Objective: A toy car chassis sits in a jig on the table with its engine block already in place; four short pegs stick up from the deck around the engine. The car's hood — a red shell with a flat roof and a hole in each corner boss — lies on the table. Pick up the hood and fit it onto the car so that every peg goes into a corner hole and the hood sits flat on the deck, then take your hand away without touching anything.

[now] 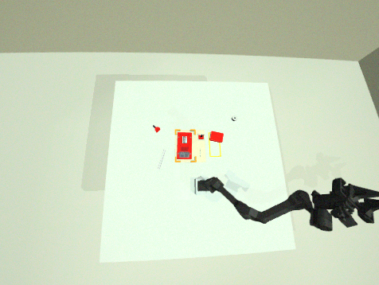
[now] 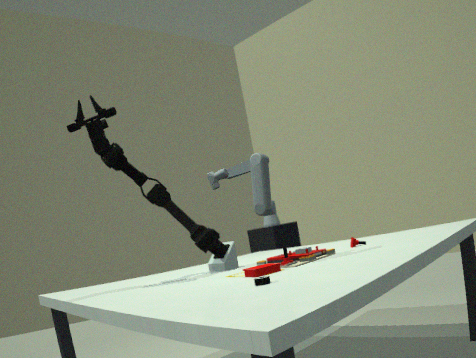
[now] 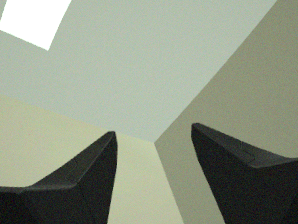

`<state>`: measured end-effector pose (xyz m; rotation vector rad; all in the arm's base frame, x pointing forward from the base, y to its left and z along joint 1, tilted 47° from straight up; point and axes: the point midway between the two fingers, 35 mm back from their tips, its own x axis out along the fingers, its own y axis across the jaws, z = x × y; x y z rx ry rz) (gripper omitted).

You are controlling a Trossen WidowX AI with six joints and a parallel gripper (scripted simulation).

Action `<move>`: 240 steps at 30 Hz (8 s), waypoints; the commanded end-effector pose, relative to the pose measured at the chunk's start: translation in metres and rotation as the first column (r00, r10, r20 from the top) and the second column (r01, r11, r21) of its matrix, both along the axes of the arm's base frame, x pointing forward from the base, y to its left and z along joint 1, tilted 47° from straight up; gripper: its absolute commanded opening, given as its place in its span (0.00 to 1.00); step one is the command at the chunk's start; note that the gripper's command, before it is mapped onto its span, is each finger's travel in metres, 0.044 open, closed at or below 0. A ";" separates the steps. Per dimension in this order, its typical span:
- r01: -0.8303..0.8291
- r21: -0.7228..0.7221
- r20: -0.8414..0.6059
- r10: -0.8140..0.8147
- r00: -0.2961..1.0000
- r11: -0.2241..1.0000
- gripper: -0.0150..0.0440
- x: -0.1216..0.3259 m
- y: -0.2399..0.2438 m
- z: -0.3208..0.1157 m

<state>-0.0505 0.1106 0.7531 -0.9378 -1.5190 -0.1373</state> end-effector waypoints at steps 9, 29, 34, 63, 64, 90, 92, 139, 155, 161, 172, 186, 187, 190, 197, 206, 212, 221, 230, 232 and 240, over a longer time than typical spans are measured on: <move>0.035 0.145 -0.090 -0.022 0.996 0.989 1.00 0.045 -0.041 0.005; 0.258 0.418 -0.495 -0.020 0.869 0.871 1.00 0.216 -0.145 -0.034; 0.251 0.444 -0.541 0.034 0.840 0.860 1.00 0.235 -0.150 -0.047; 0.636 0.248 -0.959 0.094 0.266 0.731 1.00 0.430 -0.188 -0.233; 0.652 0.222 -0.968 0.086 0.234 0.725 1.00 0.436 -0.189 -0.243; 0.364 -0.770 -0.559 -0.277 -0.782 0.524 1.00 0.465 -0.185 -0.512; 0.253 -0.835 -0.441 -0.321 -0.838 0.488 1.00 0.459 -0.183 -0.532; -0.497 -0.855 0.359 -0.525 -0.771 0.145 1.00 0.413 -0.186 -0.625; -0.497 -0.856 0.359 -0.525 -0.771 0.145 1.00 0.413 -0.194 -0.631; -0.497 -0.856 0.359 -0.525 -0.772 0.145 1.00 0.413 -0.196 -0.634; -0.497 -0.856 0.359 -0.525 -0.772 0.144 1.00 0.412 -0.202 -0.638; -0.497 -0.856 0.360 -0.525 -0.772 0.143 1.00 0.411 -0.208 -0.644; -0.497 -0.856 0.360 -0.524 -0.772 0.143 1.00 0.411 -0.209 -0.644; -0.497 -0.856 0.360 -0.524 -0.772 0.143 1.00 0.411 -0.210 -0.645; -0.497 -0.856 0.360 -0.524 -0.772 0.143 1.00 0.411 -0.212 -0.647; -0.497 -0.856 0.360 -0.524 -0.772 0.143 1.00 0.411 -0.215 -0.650; -0.497 -0.856 0.360 -0.524 -0.772 0.143 1.00 0.411 -0.217 -0.652; -0.497 -0.856 0.360 -0.524 -0.772 0.143 1.00 0.411 -0.221 -0.655; -0.497 -0.856 0.360 -0.524 -0.772 0.142 1.00 0.411 -0.224 -0.658; -0.497 -0.856 0.361 -0.524 -0.772 0.142 1.00 0.411 -0.225 -0.658; -0.492 -0.858 0.355 -0.523 -0.775 0.147 0.82 0.411 -0.225 -0.659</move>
